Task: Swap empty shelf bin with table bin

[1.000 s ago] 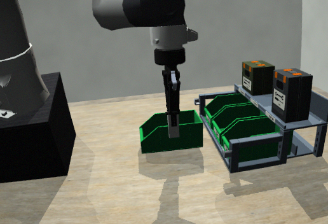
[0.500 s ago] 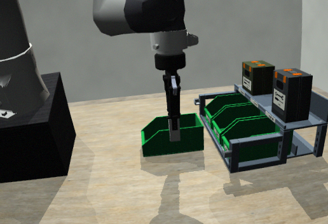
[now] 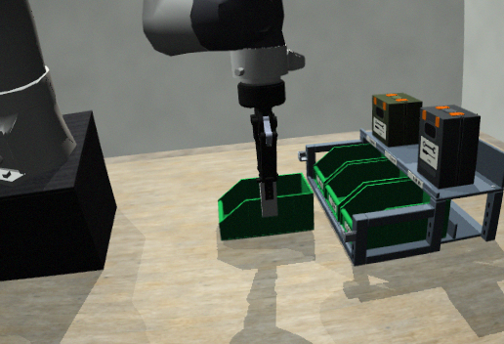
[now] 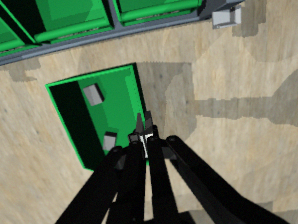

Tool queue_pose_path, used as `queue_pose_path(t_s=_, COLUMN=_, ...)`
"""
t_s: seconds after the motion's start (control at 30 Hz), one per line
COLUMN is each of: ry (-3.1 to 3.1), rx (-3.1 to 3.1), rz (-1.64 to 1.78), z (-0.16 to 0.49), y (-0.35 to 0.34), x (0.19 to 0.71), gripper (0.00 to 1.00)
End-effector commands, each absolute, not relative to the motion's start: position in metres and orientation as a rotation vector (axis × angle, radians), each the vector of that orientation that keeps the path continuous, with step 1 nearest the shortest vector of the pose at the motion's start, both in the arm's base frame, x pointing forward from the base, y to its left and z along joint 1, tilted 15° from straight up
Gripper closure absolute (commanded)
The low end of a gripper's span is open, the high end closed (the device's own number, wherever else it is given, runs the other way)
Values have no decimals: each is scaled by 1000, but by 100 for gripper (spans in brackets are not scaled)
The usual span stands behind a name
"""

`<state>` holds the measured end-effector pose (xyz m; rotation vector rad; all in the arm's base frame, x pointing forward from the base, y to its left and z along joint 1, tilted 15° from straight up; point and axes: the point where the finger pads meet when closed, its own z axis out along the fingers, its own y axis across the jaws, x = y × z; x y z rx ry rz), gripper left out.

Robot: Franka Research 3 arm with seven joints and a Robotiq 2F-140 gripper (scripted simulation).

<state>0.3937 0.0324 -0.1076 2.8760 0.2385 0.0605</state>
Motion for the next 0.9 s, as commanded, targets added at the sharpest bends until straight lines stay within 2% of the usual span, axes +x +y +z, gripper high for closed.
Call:
queue_pose_path(t_s=0.0, ry=232, rx=2881, rz=71, z=-108, y=35, x=396, gripper=100)
queue_pose_path(t_s=0.73, ry=232, rx=2881, rz=71, z=-113, y=35, x=396, gripper=100)
queue_pose_path(t_s=0.77, ry=232, rx=2881, rz=71, z=-113, y=35, x=396, gripper=85)
queue_pose_path(t_s=0.87, ry=232, rx=2881, rz=71, z=-113, y=35, x=396, gripper=85)
